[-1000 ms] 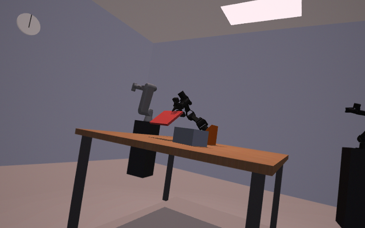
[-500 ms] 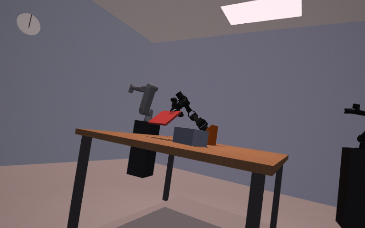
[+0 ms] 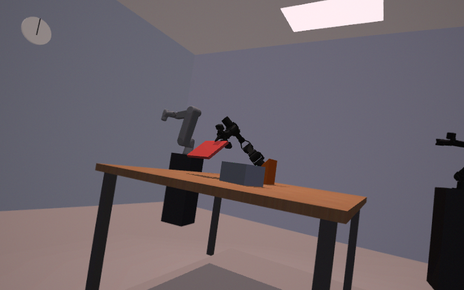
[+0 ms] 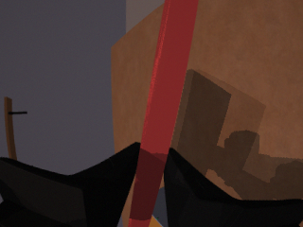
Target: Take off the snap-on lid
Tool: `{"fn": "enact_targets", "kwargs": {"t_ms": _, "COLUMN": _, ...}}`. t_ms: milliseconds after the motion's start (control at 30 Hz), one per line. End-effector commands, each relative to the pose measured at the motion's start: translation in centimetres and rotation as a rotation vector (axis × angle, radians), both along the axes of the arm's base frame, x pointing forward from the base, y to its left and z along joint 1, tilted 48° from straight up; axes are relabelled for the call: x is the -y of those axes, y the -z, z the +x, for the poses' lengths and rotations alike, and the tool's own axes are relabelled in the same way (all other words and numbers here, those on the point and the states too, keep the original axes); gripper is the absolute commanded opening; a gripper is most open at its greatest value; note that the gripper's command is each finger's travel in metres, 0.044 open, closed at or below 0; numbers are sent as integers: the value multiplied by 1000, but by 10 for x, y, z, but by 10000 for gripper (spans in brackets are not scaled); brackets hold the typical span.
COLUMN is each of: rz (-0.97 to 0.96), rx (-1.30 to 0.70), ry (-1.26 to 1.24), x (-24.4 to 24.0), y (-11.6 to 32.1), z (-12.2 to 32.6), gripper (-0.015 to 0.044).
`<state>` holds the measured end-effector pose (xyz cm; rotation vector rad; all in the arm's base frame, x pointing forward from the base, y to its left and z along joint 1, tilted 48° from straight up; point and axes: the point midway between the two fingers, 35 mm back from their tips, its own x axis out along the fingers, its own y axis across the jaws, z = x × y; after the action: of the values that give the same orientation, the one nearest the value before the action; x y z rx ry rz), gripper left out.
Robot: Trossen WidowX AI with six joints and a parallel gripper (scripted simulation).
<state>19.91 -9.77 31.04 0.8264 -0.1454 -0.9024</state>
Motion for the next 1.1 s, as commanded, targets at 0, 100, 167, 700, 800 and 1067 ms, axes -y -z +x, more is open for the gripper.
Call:
{"fn": "enact_targets", "kwargs": {"t_ms": 0, "rz": 0, "rx": 1, "ry": -9, "x": 1, "y": 3, "z": 0, "gripper": 0}}
{"fn": "enact_targets", "kwargs": {"t_ms": 100, "rz": 0, "rx": 2, "ry": -9, "x": 3, "y": 7, "z": 0, "gripper": 0}}
{"fn": "enact_targets", "kwargs": {"t_ms": 167, "rz": -1, "rx": 2, "ry": -9, "x": 5, "y": 9, "z": 0, "gripper": 0}}
{"fn": "enact_targets", "kwargs": {"t_ms": 700, "rz": -1, "rx": 4, "ry": -9, "x": 15, "y": 18, "z": -1, "gripper": 0}}
{"fn": "enact_targets", "kwargs": {"t_ms": 800, "rz": -1, "rx": 4, "ry": -9, "x": 17, "y": 19, "z": -1, "gripper": 0}}
{"fn": "enact_targets", "kwargs": {"t_ms": 1067, "rz": -2, "rx": 5, "ry": -9, "x": 21, "y": 23, "z": -2, "gripper": 0}}
